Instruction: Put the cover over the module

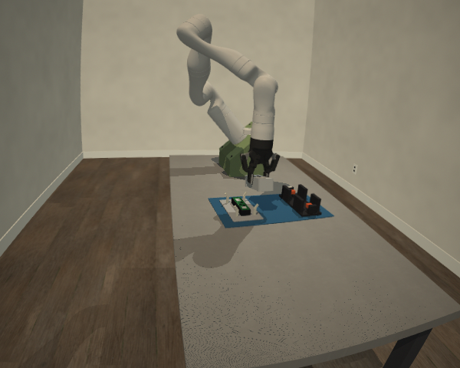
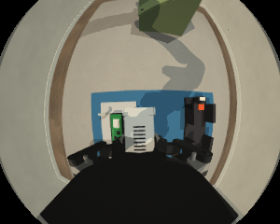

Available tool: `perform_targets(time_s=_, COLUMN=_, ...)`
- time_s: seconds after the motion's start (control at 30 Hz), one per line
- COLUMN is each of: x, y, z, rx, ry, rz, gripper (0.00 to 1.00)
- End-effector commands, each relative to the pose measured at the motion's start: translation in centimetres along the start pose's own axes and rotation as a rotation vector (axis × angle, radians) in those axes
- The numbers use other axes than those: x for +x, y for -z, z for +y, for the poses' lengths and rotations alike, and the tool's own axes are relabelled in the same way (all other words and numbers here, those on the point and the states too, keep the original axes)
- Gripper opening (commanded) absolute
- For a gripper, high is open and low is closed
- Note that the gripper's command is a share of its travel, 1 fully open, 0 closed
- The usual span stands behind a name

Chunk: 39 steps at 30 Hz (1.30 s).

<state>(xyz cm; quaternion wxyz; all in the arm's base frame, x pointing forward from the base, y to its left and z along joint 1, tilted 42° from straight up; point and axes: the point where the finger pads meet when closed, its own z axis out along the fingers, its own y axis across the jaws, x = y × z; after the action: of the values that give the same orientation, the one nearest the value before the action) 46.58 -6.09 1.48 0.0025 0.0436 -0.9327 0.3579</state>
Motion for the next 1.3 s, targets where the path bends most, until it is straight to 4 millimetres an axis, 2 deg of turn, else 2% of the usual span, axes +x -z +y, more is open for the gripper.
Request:
perform_targets(time_s=0.0, x=-0.2, y=0.2, z=-0.5, rx=-0.005, ry=-0.011, rz=-0.003, gripper=0.0)
perform_targets(time_s=0.1, x=-0.2, y=0.2, z=-0.5, rx=-0.005, ry=-0.011, rz=-0.003, gripper=0.0)
perform_targets(time_s=0.43, x=0.0, y=-1.1, z=-6.2, rx=-0.005, ry=-0.011, rz=-0.003, gripper=0.0)
perform_targets(time_s=0.7, x=0.0, y=-1.1, z=-6.3, rx=-0.004, ry=-0.009, rz=-0.002, gripper=0.0)
perform_targets(time_s=1.0, x=0.0, y=-1.3, z=-7.7, rx=-0.005, ry=-0.011, rz=-0.003, gripper=0.0)
perform_targets(time_s=1.27, x=0.0, y=-1.3, z=-7.6, rx=-0.004, ry=-0.011, rz=-0.003, gripper=0.0)
